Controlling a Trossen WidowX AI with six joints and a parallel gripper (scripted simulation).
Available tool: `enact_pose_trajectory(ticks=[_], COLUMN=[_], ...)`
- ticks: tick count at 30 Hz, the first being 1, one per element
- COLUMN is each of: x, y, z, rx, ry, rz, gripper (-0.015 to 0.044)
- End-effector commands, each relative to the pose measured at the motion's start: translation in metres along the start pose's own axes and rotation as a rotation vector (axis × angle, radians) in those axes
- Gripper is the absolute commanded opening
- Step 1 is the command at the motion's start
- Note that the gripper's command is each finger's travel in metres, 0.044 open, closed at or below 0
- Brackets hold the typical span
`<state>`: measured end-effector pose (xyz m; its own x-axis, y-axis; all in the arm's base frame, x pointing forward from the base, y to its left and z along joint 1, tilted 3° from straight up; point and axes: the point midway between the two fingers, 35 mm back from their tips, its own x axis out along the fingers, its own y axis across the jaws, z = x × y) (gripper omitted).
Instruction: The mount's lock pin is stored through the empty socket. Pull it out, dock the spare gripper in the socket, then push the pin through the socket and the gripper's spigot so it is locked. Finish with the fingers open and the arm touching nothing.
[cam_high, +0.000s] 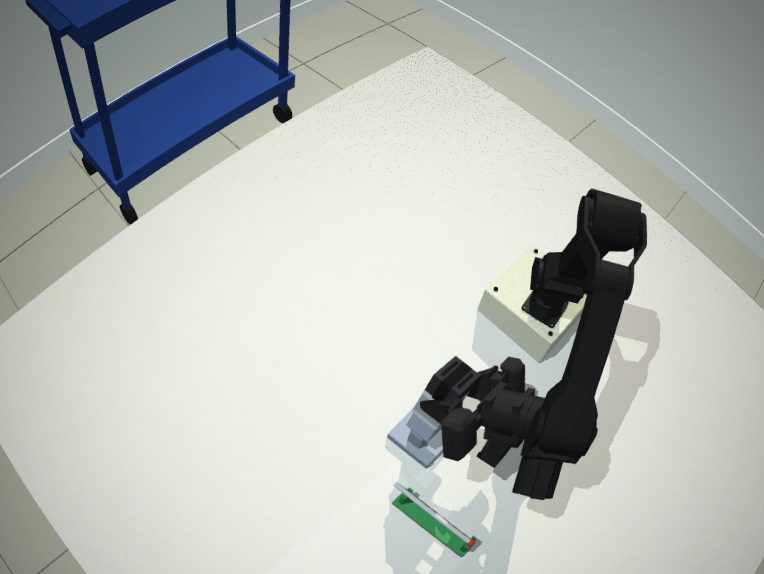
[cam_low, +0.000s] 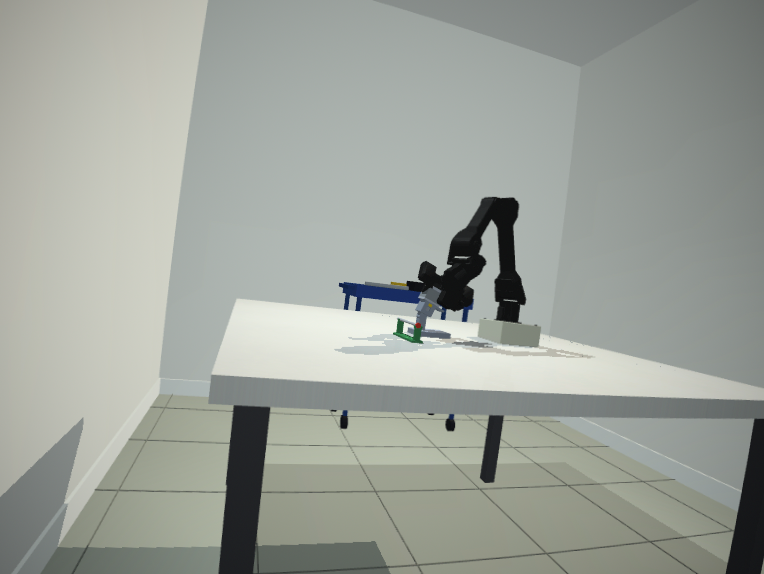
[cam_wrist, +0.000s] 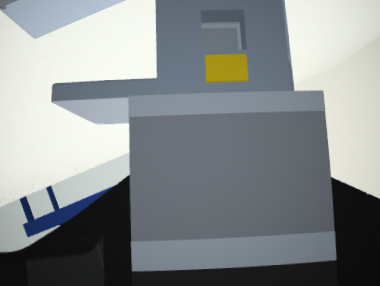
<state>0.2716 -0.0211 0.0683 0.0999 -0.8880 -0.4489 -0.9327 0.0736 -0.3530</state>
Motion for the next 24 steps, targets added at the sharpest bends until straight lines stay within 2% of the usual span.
enact_pose_trajectory(ticks=[1, 18, 24], x=[-0.0001, -0.0001, -0.0046], y=[0.0001, 0.0001, 0.0001], z=[0.0, 0.0, -0.0077], rx=[0.0, 0.0, 0.0], ry=[0.0, 0.0, 0.0], rz=[0.001, 0.001, 0.0], gripper=[0.0, 0.044, 0.044])
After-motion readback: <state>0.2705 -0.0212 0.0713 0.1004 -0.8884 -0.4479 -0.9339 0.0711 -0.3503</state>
